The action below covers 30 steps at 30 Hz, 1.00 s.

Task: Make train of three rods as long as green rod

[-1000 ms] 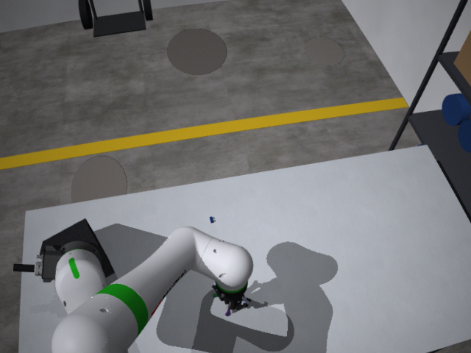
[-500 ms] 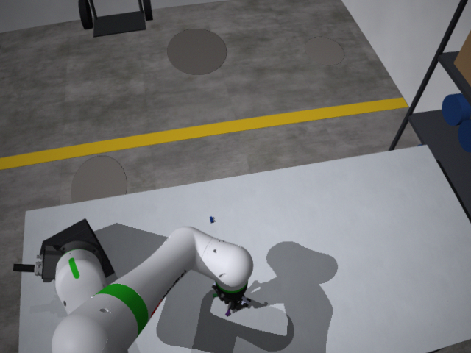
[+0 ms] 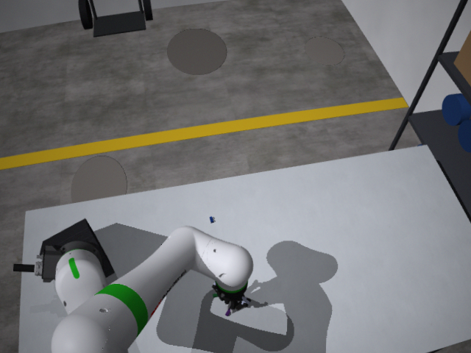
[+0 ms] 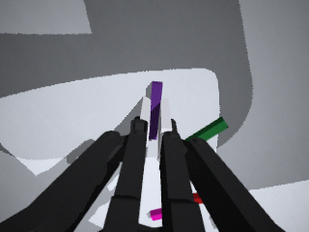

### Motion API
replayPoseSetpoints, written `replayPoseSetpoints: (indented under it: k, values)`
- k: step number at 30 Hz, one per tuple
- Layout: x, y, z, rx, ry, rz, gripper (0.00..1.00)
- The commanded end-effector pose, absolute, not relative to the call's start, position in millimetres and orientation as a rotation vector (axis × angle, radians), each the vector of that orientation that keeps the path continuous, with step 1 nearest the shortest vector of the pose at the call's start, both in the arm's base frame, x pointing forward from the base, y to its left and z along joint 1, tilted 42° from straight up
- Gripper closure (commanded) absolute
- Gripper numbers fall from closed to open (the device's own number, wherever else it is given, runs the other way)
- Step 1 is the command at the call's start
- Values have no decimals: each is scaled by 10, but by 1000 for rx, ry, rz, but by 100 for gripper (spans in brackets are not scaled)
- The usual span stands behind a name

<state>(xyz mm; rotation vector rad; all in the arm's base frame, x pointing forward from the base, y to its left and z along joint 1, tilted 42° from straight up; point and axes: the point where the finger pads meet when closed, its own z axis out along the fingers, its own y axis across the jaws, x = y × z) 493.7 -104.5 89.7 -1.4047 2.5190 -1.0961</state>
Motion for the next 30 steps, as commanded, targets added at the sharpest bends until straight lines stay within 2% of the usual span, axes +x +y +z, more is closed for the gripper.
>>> replayPoseSetpoints:
  k: [1,17,30]
  values:
    - [4919,-1015,935,-1405,2519,-1096,97]
    - [4598,-533,1585,-1405,2519,-1096,97]
    - [4572,-495,1636,-1405,2519,-1096,97]
